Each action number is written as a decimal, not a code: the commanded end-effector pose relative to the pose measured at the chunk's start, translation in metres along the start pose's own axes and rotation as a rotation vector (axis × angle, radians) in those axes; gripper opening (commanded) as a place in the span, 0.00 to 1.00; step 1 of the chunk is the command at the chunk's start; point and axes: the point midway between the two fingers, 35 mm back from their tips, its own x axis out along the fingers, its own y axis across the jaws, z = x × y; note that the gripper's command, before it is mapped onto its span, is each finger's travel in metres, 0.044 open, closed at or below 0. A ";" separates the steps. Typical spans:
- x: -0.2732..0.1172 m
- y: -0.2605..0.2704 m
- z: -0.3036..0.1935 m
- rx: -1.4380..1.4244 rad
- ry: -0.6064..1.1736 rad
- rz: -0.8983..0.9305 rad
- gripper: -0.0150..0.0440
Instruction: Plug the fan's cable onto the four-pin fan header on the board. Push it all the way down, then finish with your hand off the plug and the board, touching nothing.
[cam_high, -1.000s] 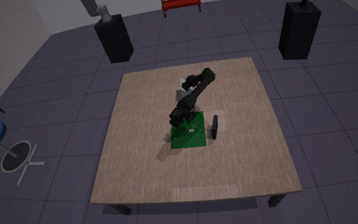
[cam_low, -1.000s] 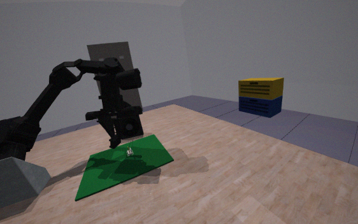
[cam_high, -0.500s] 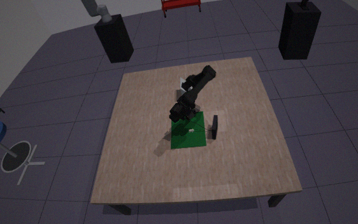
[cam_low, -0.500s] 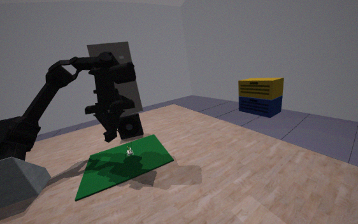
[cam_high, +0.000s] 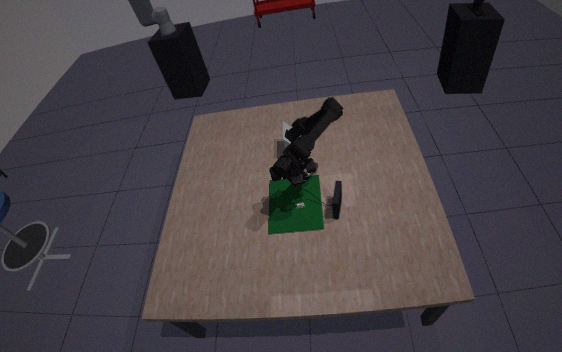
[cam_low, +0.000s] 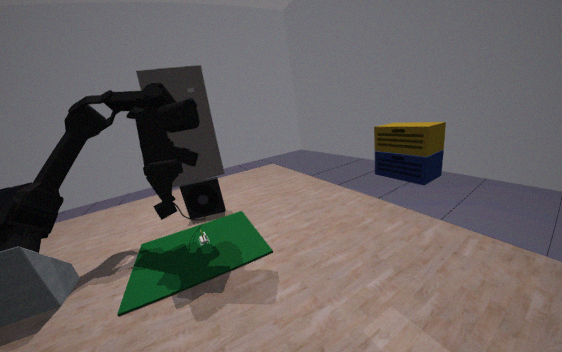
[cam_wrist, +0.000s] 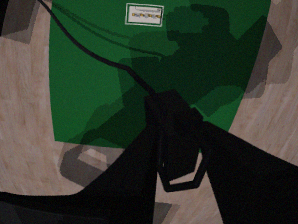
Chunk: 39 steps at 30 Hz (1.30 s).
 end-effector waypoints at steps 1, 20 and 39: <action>0.000 0.010 -0.004 0.143 -0.019 0.019 0.25; 0.000 0.049 -0.023 0.793 -0.055 0.120 0.25; 0.014 0.053 -0.033 0.836 -0.038 0.005 0.25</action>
